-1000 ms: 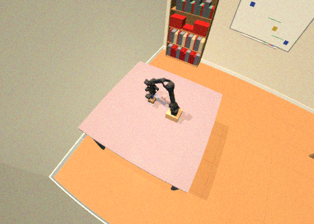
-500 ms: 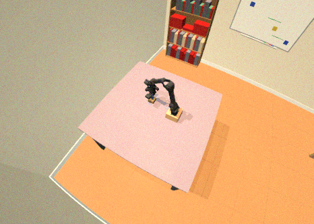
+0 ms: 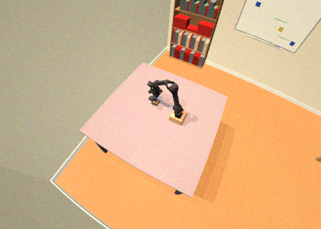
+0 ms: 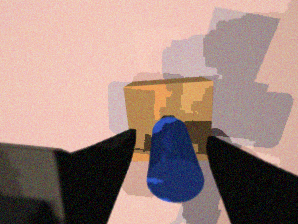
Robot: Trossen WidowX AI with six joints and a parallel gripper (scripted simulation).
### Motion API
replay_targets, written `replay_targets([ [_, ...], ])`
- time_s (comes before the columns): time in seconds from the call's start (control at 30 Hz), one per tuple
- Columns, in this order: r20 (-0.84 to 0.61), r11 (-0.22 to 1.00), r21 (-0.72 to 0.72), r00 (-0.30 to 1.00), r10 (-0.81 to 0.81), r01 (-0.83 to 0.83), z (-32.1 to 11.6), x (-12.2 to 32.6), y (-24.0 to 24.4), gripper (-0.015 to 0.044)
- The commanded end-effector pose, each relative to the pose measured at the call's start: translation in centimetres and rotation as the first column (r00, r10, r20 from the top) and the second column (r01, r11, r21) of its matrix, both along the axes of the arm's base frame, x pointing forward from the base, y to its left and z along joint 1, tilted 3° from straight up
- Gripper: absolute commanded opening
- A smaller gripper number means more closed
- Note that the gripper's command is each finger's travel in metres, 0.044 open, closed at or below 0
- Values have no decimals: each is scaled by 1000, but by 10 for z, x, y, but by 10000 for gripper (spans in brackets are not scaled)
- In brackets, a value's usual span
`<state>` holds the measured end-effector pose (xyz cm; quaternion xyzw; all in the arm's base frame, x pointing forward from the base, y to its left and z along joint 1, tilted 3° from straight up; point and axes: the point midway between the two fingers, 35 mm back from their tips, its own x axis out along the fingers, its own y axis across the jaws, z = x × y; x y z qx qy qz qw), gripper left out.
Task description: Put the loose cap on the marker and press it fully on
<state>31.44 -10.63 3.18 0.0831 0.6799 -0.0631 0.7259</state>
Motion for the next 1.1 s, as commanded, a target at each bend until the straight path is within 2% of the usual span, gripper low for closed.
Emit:
replay_targets([
  [0.0,0,1000,0,1000,0,0,0,0,0,341],
  [0.13,0,1000,0,1000,0,0,0,0,0,440],
  [0.23,0,1000,0,1000,0,0,12,1,-1,440],
  [0.37,0,1000,0,1000,0,0,72,-4,-2,440],
  [0.53,0,1000,0,1000,0,0,75,-5,-2,440],
  [0.7,-1,991,-6,991,135,-135,66,-9,-2,309],
  [1.07,-1,991,-6,991,135,-135,66,-9,-2,20],
])
